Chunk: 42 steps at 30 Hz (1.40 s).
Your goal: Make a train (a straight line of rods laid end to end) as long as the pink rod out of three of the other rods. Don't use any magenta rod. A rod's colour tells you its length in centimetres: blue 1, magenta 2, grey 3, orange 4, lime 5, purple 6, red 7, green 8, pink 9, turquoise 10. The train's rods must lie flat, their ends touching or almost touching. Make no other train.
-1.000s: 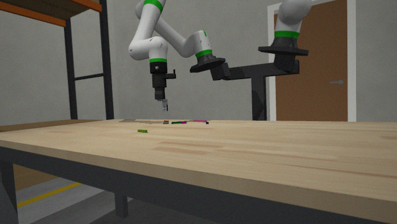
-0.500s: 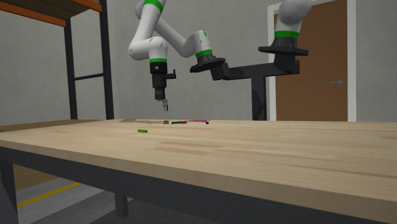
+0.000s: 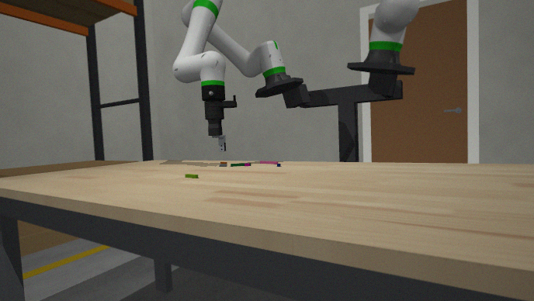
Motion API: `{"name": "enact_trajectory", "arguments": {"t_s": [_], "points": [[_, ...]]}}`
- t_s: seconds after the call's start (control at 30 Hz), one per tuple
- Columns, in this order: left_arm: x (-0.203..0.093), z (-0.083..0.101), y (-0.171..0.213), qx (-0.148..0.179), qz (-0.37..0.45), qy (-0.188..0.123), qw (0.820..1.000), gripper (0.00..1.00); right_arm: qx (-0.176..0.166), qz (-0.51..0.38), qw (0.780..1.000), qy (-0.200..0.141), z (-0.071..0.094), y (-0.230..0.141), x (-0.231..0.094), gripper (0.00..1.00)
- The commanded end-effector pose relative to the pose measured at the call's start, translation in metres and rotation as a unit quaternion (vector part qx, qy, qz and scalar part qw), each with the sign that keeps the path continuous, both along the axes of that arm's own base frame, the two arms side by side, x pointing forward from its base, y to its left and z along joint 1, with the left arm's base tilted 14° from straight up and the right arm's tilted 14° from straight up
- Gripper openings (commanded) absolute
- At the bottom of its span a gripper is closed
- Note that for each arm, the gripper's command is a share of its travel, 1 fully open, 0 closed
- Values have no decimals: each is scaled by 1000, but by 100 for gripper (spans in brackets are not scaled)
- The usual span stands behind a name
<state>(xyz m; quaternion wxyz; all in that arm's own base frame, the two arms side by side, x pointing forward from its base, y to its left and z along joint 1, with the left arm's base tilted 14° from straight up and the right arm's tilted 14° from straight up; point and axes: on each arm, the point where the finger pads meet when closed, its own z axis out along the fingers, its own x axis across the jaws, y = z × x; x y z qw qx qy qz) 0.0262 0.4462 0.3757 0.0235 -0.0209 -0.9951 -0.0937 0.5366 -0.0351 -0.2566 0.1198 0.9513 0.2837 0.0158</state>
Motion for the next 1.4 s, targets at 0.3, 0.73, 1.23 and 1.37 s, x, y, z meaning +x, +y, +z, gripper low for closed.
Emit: {"name": "enact_trajectory", "arguments": {"t_s": [0.3,0.73,1.23,1.37], "points": [[0,1,0,1,0,0,1000,100,0,0,1000,-1,-14,-3,2,54],[0,1,0,1,0,0,1000,100,0,0,1000,-1,-33,-8,4,54],[0,1,0,1,0,0,1000,100,0,0,1000,-1,-42,-10,5,54],[0,1,0,1,0,0,1000,100,0,0,1000,-1,-42,-10,5,54]]}}
